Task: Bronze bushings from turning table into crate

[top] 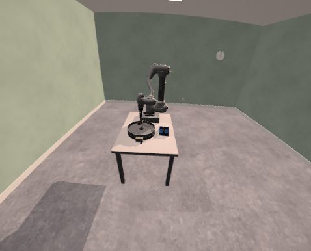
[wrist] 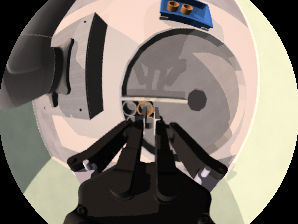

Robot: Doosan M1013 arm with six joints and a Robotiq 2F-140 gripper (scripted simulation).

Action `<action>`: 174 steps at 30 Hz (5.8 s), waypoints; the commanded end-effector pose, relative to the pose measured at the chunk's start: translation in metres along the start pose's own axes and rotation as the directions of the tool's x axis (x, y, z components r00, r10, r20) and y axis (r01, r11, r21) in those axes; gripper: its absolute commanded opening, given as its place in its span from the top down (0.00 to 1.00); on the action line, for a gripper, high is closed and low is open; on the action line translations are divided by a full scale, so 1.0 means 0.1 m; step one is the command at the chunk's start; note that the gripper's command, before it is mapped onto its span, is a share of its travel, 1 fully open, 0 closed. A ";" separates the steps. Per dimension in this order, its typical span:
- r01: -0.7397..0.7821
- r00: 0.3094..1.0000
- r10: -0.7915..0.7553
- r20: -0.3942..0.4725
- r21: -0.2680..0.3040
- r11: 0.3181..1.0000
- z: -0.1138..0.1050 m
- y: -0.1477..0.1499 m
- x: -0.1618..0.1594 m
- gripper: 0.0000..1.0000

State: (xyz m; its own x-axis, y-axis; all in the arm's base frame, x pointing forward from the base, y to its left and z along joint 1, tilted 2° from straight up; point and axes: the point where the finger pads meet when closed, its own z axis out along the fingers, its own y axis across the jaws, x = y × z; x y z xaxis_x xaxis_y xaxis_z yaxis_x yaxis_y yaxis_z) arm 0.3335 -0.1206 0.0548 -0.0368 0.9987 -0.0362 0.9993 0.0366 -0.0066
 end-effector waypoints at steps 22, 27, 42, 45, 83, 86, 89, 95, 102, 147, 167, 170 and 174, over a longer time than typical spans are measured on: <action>0.000 1.000 0.000 0.000 0.000 1.000 0.00 0.00 0.00 0.90; 0.000 1.000 0.000 0.000 0.000 1.000 0.09 0.00 0.00 0.90; 0.000 1.000 0.000 0.000 0.000 1.000 0.23 0.00 0.00 0.90; 0.000 1.000 0.000 0.000 0.000 1.000 0.23 0.00 0.00 0.90; 0.000 1.000 0.000 0.000 0.000 1.000 0.38 0.00 0.00 0.90; 0.000 1.000 0.000 0.000 0.000 1.000 0.39 0.00 0.00 0.90; 0.000 1.000 0.000 0.000 0.000 1.000 0.39 0.00 0.00 0.90; 0.000 1.000 0.000 0.000 0.000 1.000 0.39 0.00 0.00 0.90; 0.000 1.000 0.000 0.000 0.000 1.000 0.39 0.00 0.00 0.90; 0.000 1.000 0.000 0.000 0.000 1.000 0.39 0.00 0.00 1.00; 0.000 1.000 0.000 0.000 0.000 1.000 0.39 0.00 0.00 1.00; 0.000 1.000 0.000 0.000 0.000 1.000 0.37 0.00 0.00 1.00; 0.000 1.000 0.000 0.000 0.000 1.000 0.28 0.00 0.00 1.00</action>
State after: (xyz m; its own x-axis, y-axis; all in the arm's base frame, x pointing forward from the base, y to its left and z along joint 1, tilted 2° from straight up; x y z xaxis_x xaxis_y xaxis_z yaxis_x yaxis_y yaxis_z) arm 0.3338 -0.1220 0.0201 -0.0368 0.9987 -0.0365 0.9993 0.0366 -0.0055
